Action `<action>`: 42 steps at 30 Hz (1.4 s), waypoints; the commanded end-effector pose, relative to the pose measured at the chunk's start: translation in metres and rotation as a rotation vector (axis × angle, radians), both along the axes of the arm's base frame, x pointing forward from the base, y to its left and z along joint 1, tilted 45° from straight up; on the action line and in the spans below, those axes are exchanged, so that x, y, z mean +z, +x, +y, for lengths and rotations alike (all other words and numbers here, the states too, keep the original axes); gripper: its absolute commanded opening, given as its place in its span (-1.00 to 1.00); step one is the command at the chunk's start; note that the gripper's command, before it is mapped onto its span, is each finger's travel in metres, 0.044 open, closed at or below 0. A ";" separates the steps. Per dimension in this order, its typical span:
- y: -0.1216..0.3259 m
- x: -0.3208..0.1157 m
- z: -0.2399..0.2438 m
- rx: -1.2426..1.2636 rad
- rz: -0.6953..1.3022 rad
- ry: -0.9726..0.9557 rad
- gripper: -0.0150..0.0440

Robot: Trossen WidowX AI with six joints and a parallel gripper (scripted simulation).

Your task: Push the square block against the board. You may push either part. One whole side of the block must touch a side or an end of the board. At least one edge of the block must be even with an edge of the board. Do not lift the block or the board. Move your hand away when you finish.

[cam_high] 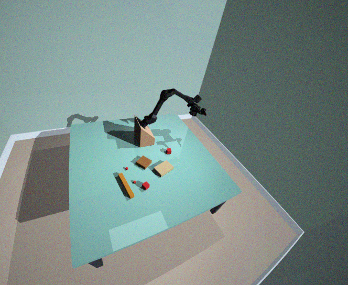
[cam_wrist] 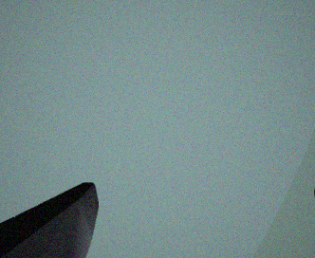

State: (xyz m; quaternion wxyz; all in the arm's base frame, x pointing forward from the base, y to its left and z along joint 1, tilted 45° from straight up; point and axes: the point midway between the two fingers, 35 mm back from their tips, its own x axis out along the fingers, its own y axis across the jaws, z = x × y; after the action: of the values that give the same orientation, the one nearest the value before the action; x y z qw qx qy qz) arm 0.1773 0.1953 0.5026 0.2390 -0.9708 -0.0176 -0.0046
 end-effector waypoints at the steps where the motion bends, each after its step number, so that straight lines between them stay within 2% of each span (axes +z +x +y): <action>1: 0.000 0.000 0.000 0.000 0.000 0.000 0.78; 15: 0.032 -0.041 0.040 0.051 0.036 -0.008 -0.47; 22: 0.059 -0.072 0.056 0.056 0.081 -0.016 -0.49; 27: 0.073 -0.082 0.047 0.009 0.078 0.041 -0.49; 42: 0.132 -0.154 0.049 -0.023 0.205 0.045 -0.49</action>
State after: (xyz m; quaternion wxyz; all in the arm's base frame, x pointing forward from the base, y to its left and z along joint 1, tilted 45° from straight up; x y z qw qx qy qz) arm 0.2958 0.2474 0.3649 0.2556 -0.9636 0.0093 0.0782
